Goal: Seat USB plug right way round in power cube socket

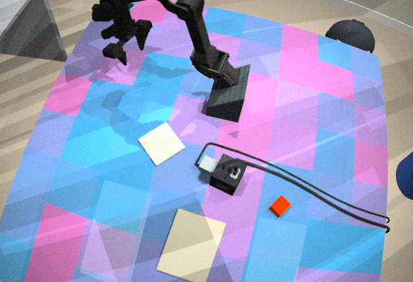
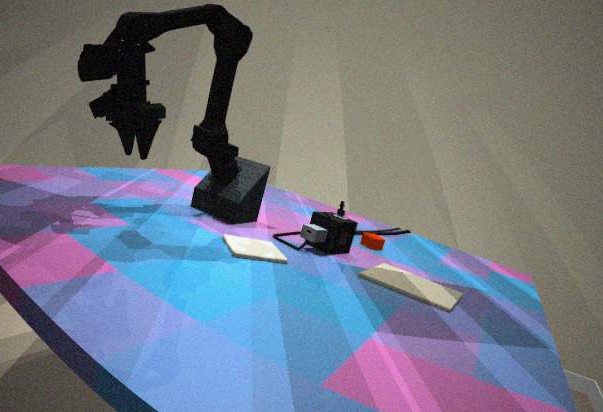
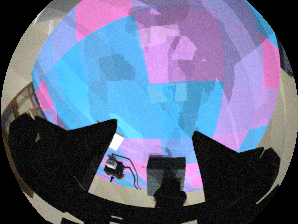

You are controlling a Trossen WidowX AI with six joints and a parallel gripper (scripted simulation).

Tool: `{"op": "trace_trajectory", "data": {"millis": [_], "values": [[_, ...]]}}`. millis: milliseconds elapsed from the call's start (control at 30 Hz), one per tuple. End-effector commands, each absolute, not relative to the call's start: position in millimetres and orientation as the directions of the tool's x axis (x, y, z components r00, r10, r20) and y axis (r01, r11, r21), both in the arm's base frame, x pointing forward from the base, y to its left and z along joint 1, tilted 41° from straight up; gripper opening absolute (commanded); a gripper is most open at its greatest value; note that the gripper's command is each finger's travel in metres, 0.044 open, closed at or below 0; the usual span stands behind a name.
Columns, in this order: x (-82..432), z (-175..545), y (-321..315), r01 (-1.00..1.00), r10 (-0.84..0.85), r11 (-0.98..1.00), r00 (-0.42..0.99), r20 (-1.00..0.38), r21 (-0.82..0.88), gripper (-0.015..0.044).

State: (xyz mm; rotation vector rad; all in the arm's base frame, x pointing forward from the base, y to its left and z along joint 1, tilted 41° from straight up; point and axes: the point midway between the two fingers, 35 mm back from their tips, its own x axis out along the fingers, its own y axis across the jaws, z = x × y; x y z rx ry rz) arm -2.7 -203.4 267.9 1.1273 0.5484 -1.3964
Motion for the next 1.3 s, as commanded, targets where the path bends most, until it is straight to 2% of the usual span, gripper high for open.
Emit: {"op": "trace_trajectory", "data": {"millis": [0, 200, 433, 733, 1033, 1267], "values": [[-2, 267, -204, 0.937, -0.477, -0.191, 0.17, -0.862, 0.291, 0.0426], [39, 246, -221, 0.937, -0.359, -0.21, 0.19, -0.914, 0.278, 0.044], [101, 217, -222, 0.968, -0.241, -0.114, 0.19, -0.952, 0.222, 0.044], [185, 172, -197, 0.975, -0.138, -0.211, 0.042, -0.99, 0.071, 0.044], [262, 120, -128, 0.962, -0.209, -0.267, -0.123, -0.97, -0.064, 0.044], [298, 82, -52, 0.951, -0.363, -0.303, -0.175, -0.915, -0.062, 0.044]]}}
